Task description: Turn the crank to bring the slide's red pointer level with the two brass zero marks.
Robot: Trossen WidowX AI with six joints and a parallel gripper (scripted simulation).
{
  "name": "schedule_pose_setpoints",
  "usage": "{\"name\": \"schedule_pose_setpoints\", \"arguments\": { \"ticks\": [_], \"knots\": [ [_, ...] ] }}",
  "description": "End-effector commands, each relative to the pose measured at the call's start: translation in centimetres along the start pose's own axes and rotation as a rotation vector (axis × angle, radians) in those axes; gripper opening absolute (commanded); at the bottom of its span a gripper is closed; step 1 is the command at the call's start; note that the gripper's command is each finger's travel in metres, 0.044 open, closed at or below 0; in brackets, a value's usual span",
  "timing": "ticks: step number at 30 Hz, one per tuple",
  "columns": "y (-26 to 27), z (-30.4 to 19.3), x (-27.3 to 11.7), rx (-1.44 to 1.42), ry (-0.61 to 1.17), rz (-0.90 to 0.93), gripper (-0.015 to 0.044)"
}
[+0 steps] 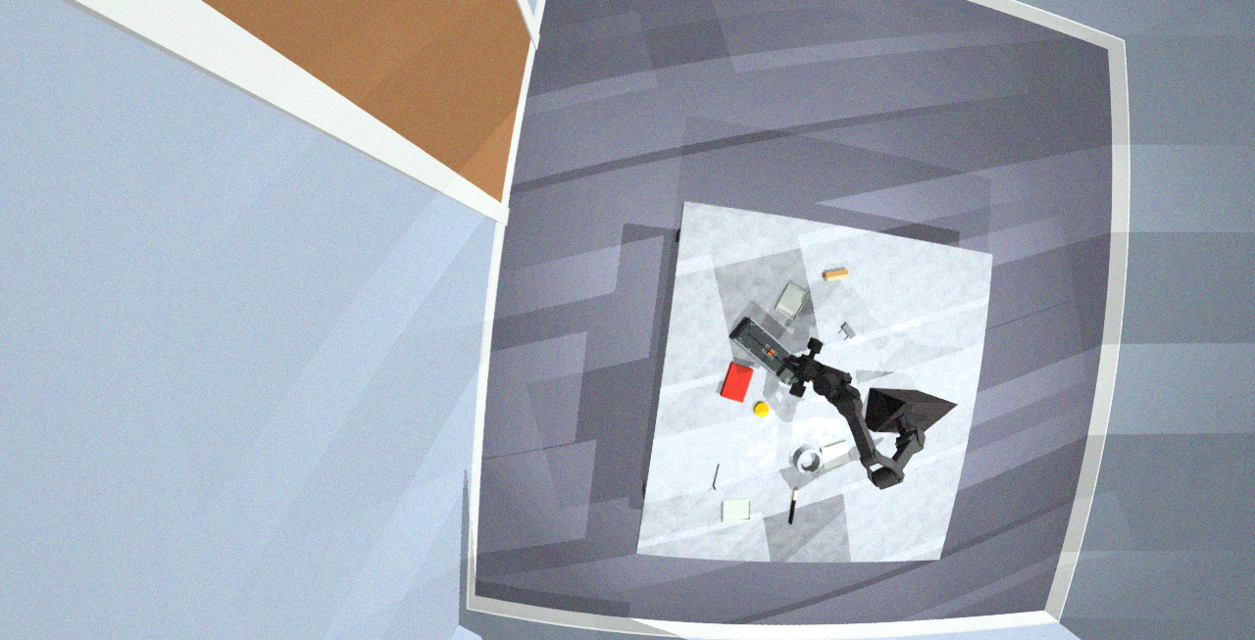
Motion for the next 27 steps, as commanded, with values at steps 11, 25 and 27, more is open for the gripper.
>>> {"name": "schedule_pose_setpoints", "arguments": {
  "ticks": [11,25,27],
  "knots": [
    [0.00,0.00,0.00,0.000,0.000,0.000,0.0131],
    [0.00,0.00,0.00,0.000,0.000,0.000,0.0414],
    [0.00,0.00,0.00,0.000,0.000,0.000,0.0361]
  ]
}}
Point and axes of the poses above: the point midway between the two fingers, 35 mm back from their tips, its own x axis out along the fingers, its own y axis across the jaws, z = x × y, the point moved 4 cm from there along -x, back along the fingers, and after that the axes turned 3 degrees about -x, right-handed, at the moved point
